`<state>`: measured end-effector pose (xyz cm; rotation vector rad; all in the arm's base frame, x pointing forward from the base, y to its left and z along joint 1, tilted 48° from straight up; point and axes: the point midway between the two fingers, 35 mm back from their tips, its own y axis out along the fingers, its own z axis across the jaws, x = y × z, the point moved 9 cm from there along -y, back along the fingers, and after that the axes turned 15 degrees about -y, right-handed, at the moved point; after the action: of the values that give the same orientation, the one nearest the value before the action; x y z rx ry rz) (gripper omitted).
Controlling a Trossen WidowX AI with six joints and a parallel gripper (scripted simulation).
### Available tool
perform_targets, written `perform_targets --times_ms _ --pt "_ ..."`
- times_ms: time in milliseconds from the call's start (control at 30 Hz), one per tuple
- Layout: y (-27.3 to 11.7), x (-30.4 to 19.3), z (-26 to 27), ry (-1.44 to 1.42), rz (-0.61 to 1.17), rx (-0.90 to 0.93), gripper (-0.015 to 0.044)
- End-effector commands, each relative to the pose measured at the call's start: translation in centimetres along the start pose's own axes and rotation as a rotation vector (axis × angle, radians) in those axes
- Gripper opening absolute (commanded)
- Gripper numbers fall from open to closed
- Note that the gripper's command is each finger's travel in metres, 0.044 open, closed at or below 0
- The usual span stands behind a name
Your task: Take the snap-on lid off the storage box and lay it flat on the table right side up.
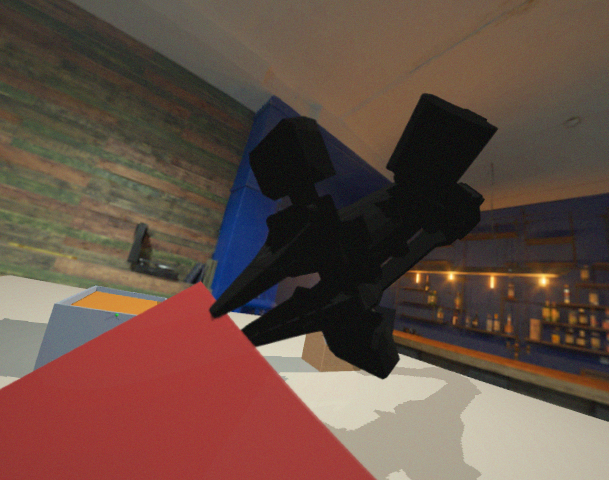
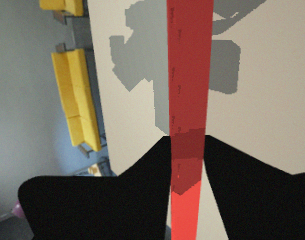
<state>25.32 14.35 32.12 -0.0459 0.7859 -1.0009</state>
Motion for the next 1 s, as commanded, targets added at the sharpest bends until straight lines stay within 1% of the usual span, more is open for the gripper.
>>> perform_targets --times_ms 0,967 --pt "0.1 0.0 0.0 0.006 -0.006 0.015 0.0" --pt "1.6 -0.5 -1.7 0.008 -0.004 0.015 0.0"
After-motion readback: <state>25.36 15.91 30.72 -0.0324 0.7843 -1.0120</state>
